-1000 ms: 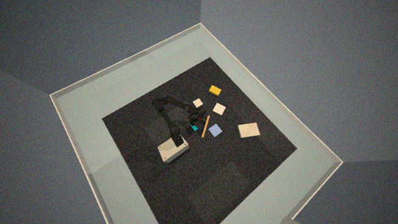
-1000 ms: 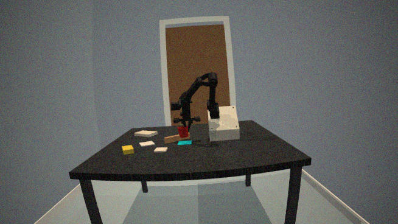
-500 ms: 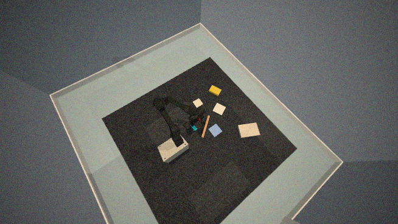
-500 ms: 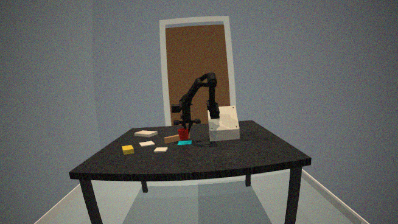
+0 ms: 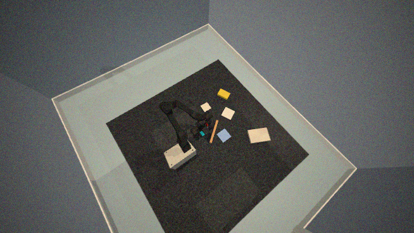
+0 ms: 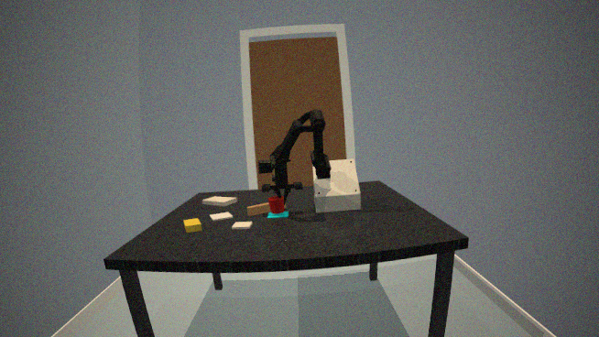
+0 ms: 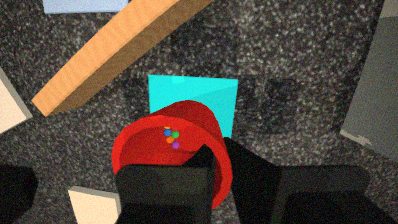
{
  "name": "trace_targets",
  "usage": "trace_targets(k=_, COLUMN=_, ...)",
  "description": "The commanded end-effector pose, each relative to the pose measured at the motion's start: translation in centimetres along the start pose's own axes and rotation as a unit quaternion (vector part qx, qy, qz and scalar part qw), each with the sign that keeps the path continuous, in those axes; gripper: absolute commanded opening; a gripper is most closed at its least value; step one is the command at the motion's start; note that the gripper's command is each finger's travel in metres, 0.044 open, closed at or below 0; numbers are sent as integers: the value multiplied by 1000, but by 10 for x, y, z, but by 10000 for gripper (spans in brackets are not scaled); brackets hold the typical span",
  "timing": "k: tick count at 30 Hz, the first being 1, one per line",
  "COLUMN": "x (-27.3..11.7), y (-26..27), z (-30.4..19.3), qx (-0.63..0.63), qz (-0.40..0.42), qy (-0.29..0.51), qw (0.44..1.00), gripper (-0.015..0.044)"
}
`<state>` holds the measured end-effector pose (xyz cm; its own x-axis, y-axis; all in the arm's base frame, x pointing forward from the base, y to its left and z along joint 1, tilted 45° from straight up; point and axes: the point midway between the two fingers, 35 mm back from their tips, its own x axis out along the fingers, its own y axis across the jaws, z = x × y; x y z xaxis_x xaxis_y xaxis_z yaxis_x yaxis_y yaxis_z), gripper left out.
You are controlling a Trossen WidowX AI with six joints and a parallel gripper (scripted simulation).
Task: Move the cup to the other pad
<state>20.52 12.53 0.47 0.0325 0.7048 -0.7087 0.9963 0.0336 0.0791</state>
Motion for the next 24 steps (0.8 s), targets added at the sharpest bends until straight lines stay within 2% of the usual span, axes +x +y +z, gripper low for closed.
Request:
trace_targets(k=1, x=5, y=-3, z=1, qx=5, qz=-5, qy=0, qw=1000, gripper=0)
trace_targets(k=19, x=6, y=-2, z=-1, qx=0, qz=-1, qy=2, qw=1000, gripper=0)
trace_targets(k=24, x=6, y=-2, z=-1, qx=0, qz=-1, qy=2, qw=1000, gripper=128)
